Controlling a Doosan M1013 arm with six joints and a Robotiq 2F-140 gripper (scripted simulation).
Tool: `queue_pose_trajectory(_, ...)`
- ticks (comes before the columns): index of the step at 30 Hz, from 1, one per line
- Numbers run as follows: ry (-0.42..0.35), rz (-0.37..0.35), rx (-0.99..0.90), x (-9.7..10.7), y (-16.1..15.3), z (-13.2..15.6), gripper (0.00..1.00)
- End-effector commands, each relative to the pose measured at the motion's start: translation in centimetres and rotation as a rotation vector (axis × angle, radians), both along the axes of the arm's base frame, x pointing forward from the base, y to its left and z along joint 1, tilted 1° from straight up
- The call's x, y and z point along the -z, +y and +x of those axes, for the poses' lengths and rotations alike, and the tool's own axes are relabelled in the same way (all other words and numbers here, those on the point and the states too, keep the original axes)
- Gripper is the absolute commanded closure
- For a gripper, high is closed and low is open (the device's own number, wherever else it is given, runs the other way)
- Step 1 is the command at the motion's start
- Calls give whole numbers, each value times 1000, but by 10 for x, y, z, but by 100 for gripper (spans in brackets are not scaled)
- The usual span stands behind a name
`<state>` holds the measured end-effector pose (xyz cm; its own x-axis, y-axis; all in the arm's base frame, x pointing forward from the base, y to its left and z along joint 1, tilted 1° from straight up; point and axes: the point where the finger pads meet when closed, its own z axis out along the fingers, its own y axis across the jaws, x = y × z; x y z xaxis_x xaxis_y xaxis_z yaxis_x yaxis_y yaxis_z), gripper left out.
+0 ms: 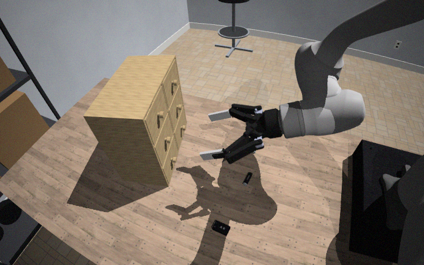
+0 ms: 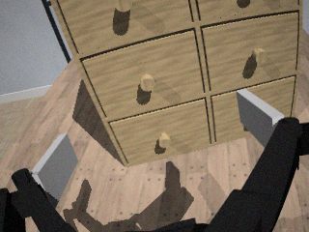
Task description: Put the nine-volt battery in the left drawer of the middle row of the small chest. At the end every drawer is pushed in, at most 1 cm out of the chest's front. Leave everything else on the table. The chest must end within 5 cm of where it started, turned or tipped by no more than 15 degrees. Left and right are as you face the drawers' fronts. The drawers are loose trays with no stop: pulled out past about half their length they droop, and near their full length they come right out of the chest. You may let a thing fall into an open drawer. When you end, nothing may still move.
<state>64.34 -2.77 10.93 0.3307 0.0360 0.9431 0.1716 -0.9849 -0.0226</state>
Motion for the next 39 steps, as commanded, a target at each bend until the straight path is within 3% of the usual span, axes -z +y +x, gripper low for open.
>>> queue_pose_trajectory(1, -5, -2, -2, 3, 2, -1, 0)
queue_pose_trajectory(5, -5, -2, -2, 3, 2, -1, 0)
queue_pose_trajectory(6, -5, -2, -2, 3, 2, -1, 80)
queue_pose_trajectory(39, -5, -2, -2, 7, 4, 12, 80)
